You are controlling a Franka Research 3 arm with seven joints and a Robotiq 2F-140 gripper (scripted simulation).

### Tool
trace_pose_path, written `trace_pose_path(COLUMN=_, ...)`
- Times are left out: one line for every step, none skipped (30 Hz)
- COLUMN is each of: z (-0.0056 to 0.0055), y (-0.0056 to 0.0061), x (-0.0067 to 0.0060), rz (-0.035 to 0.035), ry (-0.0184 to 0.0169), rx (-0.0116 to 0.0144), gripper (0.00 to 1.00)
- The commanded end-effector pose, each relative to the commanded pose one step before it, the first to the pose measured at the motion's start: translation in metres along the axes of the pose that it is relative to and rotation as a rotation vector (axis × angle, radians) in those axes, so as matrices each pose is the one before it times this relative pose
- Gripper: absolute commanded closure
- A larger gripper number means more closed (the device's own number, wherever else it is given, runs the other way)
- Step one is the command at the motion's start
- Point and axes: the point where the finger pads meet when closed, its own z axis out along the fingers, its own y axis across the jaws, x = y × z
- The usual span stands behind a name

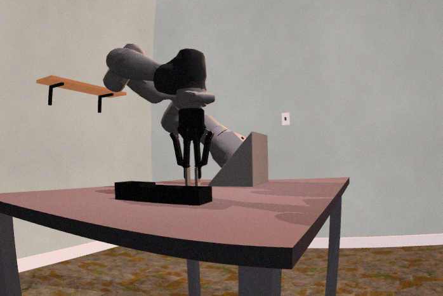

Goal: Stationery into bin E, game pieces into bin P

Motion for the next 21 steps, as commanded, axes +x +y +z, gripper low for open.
trace_pose_path(z=-0.0127, y=-0.00013, x=-0.0023, rz=-0.00798, ry=-0.0039, rx=-0.00336, gripper=0.89)
trace_pose_path(z=-0.00333, y=0.0, x=0.0, rz=0.0, ry=0.0, rx=0.0, gripper=0.89)
trace_pose_path(z=-0.00333, y=0.0, x=0.0, rz=0.0, ry=0.0, rx=0.0, gripper=0.89)
trace_pose_path(z=-0.00333, y=0.0, x=0.0, rz=0.0, ry=0.0, rx=0.0, gripper=0.89)
trace_pose_path(z=-0.00333, y=0.0, x=0.0, rz=0.0, ry=0.0, rx=0.0, gripper=0.89)
trace_pose_path(z=-0.00333, y=0.0, x=0.0, rz=0.0, ry=0.0, rx=0.0, gripper=0.89)
trace_pose_path(z=-0.00333, y=0.0, x=0.0, rz=0.0, ry=0.0, rx=0.0, gripper=0.89)
trace_pose_path(z=-0.00333, y=0.0, x=0.0, rz=0.0, ry=0.0, rx=0.0, gripper=0.89)
trace_pose_path(z=-0.00333, y=0.0, x=0.0, rz=0.0, ry=0.0, rx=0.0, gripper=0.89)
trace_pose_path(z=0.0, y=0.0, x=0.0, rz=0.0, ry=0.0, rx=0.0, gripper=0.89)
trace_pose_path(z=0.0, y=0.0, x=0.0, rz=0.0, ry=0.0, rx=0.0, gripper=0.89)
trace_pose_path(z=-0.00333, y=0.0, x=0.0, rz=0.0, ry=0.0, rx=0.0, gripper=0.89)
trace_pose_path(z=0.0, y=0.0, x=0.0, rz=0.0, ry=0.0, rx=0.0, gripper=0.89)
trace_pose_path(z=0.0, y=0.0, x=0.0, rz=0.0, ry=0.0, rx=0.0, gripper=0.89)
trace_pose_path(z=0.0, y=0.0, x=0.0, rz=0.0, ry=0.0, rx=0.0, gripper=0.89)
trace_pose_path(z=0.0, y=0.0, x=0.0, rz=0.0, ry=0.0, rx=0.0, gripper=0.89)
trace_pose_path(z=0.0, y=0.0, x=0.0, rz=0.0, ry=0.0, rx=0.0, gripper=0.89)
trace_pose_path(z=0.0, y=0.0, x=0.0, rz=0.0, ry=0.0, rx=0.0, gripper=0.89)
trace_pose_path(z=0.0, y=0.0, x=0.0, rz=0.0, ry=0.0, rx=0.0, gripper=0.89)
trace_pose_path(z=0.0, y=0.0, x=0.0, rz=0.0, ry=0.0, rx=0.0, gripper=0.89)
trace_pose_path(z=0.0, y=0.0, x=0.0, rz=0.0, ry=0.0, rx=0.0, gripper=0.89)
